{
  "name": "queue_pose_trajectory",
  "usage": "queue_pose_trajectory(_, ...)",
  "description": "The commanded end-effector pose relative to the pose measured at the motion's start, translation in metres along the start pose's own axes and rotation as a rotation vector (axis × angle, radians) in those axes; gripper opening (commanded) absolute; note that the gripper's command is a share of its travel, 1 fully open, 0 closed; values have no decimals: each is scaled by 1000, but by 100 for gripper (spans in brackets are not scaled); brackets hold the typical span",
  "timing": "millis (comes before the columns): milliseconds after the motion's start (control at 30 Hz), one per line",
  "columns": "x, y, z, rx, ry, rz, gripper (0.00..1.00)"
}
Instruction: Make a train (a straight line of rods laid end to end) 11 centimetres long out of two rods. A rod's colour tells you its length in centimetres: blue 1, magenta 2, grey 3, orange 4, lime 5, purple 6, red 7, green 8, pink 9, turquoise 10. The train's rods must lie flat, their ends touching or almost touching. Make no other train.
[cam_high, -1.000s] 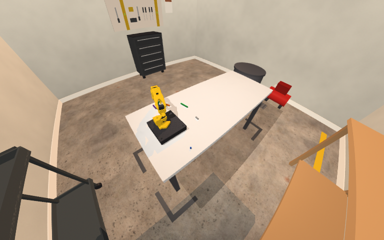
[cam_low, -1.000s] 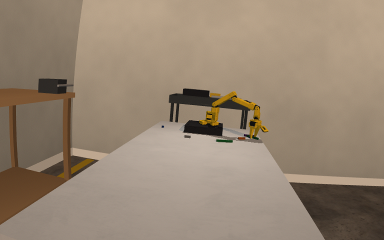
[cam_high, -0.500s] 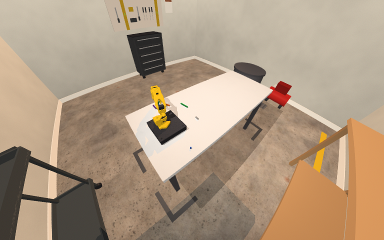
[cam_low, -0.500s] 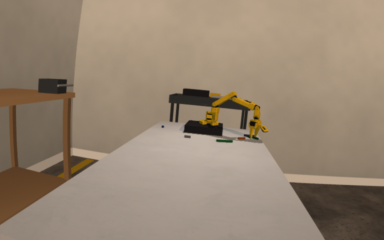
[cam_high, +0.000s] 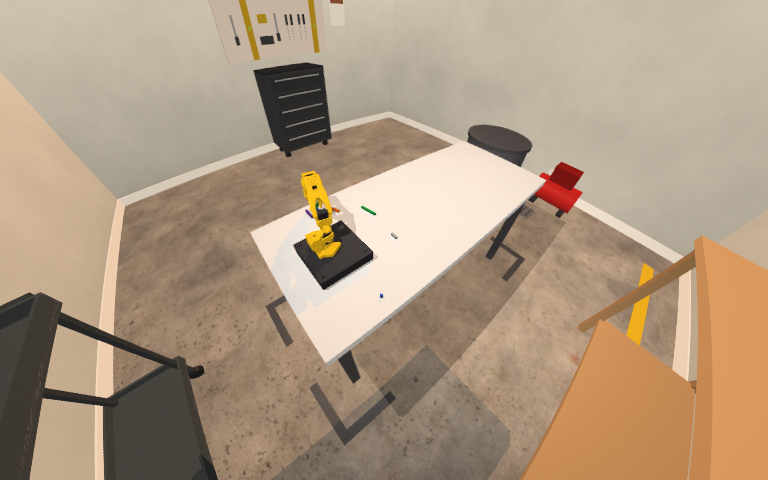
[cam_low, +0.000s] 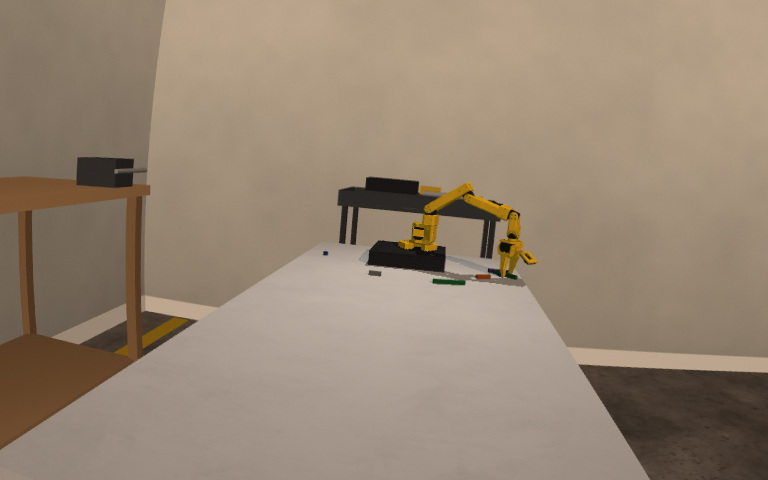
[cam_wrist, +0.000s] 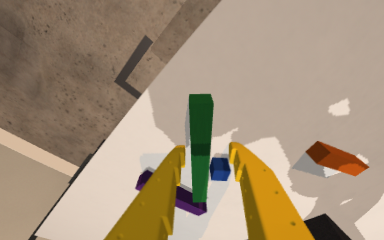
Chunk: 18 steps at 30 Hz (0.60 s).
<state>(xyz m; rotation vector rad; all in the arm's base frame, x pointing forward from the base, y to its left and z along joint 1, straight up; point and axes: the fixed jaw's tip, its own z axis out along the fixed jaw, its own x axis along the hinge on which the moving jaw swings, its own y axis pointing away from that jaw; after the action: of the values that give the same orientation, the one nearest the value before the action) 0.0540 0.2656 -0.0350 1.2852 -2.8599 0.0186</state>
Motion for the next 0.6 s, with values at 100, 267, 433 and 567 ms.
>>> queue_pose_trajectory(100,6,-1,8,12,26,1,10)
queue_pose_trajectory(267,6,-1,8,12,26,1,7)
queue_pose_trajectory(433,6,-1,8,12,26,1,5)
queue_pose_trajectory(567,6,-1,8,12,26,1,2)
